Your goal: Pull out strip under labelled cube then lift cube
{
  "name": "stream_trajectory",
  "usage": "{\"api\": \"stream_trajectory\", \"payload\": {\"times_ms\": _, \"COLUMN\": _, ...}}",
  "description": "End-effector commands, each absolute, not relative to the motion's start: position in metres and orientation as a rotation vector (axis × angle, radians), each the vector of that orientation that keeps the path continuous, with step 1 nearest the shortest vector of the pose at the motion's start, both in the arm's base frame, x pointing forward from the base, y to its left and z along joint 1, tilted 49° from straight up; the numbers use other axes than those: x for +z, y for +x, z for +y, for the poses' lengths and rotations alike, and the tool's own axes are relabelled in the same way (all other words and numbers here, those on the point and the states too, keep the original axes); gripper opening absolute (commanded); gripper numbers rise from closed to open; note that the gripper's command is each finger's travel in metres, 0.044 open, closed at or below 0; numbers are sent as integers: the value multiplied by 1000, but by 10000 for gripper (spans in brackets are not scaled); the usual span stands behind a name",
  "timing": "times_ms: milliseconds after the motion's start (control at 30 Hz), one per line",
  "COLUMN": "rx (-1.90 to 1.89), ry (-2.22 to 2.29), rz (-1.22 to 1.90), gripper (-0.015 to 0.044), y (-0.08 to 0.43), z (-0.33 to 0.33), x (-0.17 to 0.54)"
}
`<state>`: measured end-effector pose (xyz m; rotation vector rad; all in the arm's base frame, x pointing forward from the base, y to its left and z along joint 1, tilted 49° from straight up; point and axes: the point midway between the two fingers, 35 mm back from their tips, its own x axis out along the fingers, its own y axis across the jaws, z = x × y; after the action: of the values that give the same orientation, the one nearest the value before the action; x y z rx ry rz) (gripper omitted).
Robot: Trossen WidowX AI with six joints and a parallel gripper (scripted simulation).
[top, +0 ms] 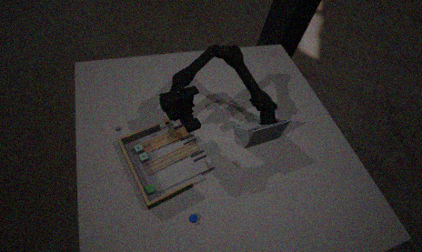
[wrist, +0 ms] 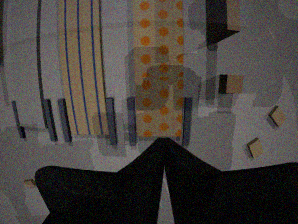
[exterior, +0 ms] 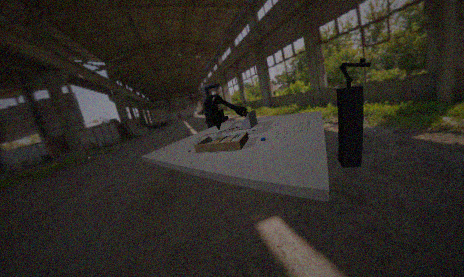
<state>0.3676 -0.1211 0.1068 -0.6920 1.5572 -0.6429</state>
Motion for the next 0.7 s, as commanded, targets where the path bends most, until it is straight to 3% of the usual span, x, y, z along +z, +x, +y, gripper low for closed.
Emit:
{"api": "stream_trajectory", "payload": {"times_ms": 0, "rx": -642, "ry": -687, "rz": 1570, "gripper": 0, "y": 366, "z": -129, "x": 101}}
{"api": "stream_trajectory", "payload": {"times_ms": 667, "rx": -642, "ry": -687, "rz": 1569, "gripper": 0, "y": 365, "z": -153, "x": 79}}
